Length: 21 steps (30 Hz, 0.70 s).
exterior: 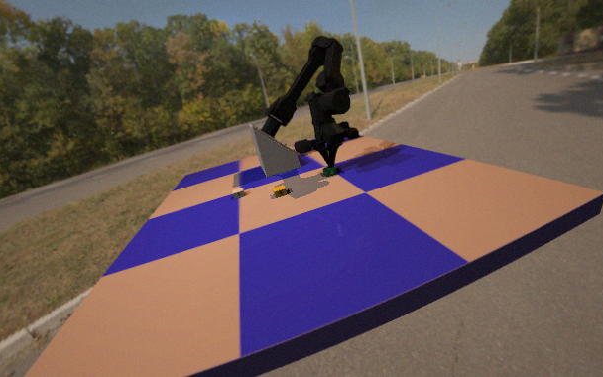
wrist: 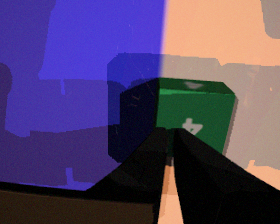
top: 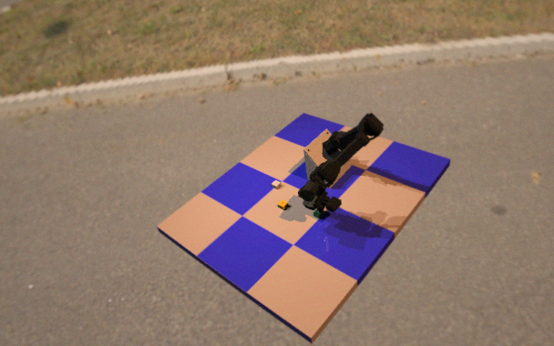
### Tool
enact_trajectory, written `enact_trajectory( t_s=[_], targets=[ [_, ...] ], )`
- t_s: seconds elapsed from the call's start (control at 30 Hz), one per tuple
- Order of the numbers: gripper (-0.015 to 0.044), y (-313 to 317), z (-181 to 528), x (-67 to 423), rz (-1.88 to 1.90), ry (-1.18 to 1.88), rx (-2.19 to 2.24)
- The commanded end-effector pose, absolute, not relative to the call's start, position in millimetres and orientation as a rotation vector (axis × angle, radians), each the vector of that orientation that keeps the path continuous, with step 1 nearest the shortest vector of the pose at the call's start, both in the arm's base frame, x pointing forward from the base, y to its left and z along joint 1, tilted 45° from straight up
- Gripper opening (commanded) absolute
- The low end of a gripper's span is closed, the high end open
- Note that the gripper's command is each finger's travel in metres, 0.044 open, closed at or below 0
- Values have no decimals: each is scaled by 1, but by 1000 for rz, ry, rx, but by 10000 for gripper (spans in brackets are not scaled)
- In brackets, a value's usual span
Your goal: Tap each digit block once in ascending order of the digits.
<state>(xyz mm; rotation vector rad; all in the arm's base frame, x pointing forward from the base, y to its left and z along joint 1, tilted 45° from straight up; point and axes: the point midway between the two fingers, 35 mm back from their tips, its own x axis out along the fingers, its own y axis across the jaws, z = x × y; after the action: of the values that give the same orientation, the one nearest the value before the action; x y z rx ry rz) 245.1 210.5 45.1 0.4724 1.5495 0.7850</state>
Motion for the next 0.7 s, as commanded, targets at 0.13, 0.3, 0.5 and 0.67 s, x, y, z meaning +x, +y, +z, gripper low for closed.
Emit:
enact_trajectory(
  t_s=[0.13, 0.3, 0.5, 0.67],
  targets=[
    [20, 192, 61, 248, 777, 1554, 472],
    [20, 190, 63, 248, 776, 1554, 472],
    [178, 173, 139, 227, 775, 1555, 471],
    [309, 167, 162, 215, 775, 1556, 471]
  ],
)
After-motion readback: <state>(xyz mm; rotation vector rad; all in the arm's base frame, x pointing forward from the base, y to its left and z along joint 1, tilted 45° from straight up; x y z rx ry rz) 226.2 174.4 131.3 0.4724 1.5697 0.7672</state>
